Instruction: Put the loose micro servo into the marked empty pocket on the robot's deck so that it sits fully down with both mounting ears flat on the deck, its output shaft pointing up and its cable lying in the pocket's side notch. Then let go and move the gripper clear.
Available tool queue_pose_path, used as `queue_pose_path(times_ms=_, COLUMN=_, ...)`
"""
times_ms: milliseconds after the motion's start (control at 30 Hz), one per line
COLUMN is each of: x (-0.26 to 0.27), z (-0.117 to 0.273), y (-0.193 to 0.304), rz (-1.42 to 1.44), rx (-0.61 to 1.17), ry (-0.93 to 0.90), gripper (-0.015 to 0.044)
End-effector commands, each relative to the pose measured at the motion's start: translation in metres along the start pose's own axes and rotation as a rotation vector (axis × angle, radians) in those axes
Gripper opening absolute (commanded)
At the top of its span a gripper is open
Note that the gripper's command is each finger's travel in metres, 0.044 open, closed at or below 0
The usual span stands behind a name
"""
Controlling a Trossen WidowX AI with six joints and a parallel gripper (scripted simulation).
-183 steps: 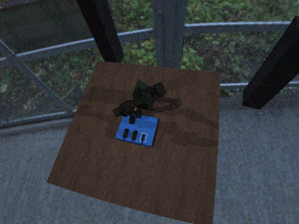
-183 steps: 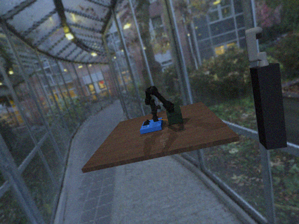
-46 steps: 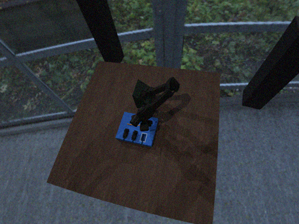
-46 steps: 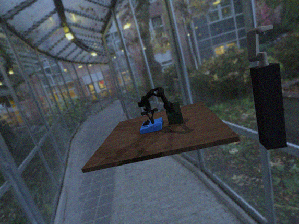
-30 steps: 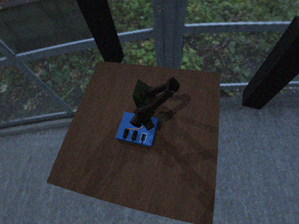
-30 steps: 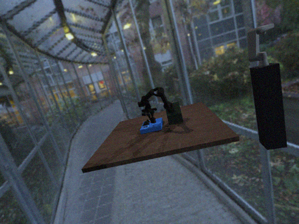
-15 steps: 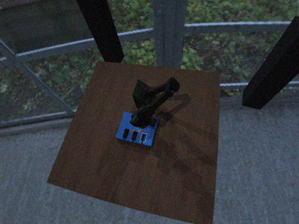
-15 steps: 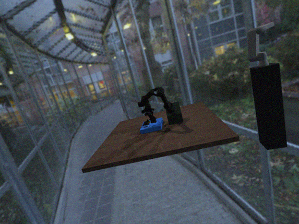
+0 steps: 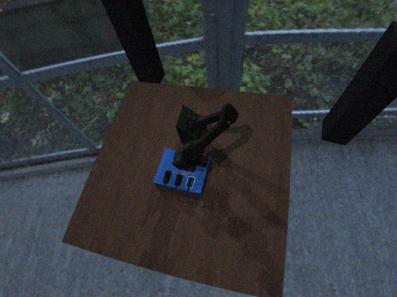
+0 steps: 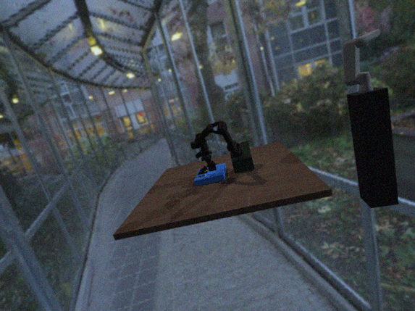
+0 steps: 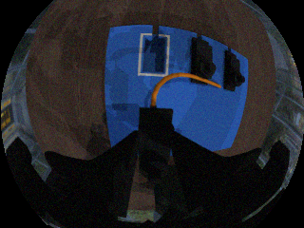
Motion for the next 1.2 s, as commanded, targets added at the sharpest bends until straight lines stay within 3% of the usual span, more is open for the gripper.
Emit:
queue_pose_path(times_ms=0, x=0.001, z=0.002, y=-0.015, rz=0.003, rx=-0.008, ry=-0.003, gripper=0.0)
queue_pose_path(times_ms=733, x=0.01, z=0.003, y=-0.1, rz=0.006, rx=-0.012, ry=-0.003, gripper=0.0)
queue_pose_path(times_ms=1167, x=0.011, z=-0.01, y=-0.103, rz=0.007, rx=-0.012, ry=-0.004, gripper=0.0)
Point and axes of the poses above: the point midway between the two fingers, 35 mm back from their tips, its own z axis back along the fingers, its own x axis across the jaws, y = z × x, the point moved 5 cm from there along z, back along the fingers, and after that the axes turned 5 degrees about -z, right-handed, at the moved point
